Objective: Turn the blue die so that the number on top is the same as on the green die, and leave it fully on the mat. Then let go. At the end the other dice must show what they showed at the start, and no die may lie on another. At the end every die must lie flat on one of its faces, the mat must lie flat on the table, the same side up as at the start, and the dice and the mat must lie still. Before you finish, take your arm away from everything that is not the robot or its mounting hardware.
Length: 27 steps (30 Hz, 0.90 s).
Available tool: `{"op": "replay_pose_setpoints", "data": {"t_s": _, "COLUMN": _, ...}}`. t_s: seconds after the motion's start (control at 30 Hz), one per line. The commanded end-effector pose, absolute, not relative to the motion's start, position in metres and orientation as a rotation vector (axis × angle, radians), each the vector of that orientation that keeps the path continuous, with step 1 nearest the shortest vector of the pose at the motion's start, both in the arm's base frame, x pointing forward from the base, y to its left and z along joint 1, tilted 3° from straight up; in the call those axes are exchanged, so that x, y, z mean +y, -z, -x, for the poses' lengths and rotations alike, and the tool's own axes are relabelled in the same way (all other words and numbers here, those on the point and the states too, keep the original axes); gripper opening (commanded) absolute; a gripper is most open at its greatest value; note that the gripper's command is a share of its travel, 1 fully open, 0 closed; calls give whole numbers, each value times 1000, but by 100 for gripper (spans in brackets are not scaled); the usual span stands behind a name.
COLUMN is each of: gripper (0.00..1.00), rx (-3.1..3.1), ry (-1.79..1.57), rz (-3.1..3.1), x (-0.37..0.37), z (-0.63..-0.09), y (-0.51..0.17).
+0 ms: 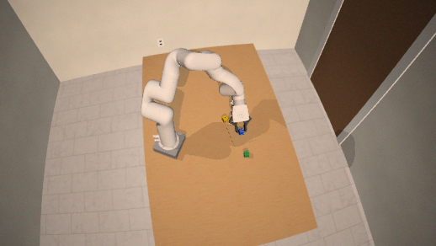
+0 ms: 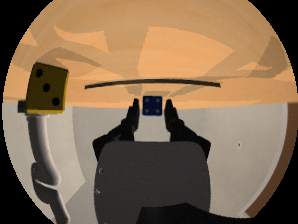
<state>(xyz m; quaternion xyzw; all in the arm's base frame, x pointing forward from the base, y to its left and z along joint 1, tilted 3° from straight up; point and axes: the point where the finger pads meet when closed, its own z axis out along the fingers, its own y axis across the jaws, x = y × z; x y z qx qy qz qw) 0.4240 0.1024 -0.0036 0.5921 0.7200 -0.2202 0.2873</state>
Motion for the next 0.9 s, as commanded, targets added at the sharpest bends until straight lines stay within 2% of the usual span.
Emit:
{"op": "replay_pose_setpoints", "data": {"t_s": 0.0, "gripper": 47, "rx": 1922, "ry": 584, "rz": -1584, "x": 103, "z": -425, "y": 3}}
{"op": "replay_pose_setpoints", "data": {"t_s": 0.03, "gripper": 27, "rx": 1922, "ry": 584, "rz": -1584, "x": 103, "z": -425, "y": 3}}
{"op": "replay_pose_setpoints", "data": {"t_s": 0.87, "gripper": 27, "rx": 1922, "ry": 584, "rz": -1584, "x": 103, "z": -425, "y": 3}}
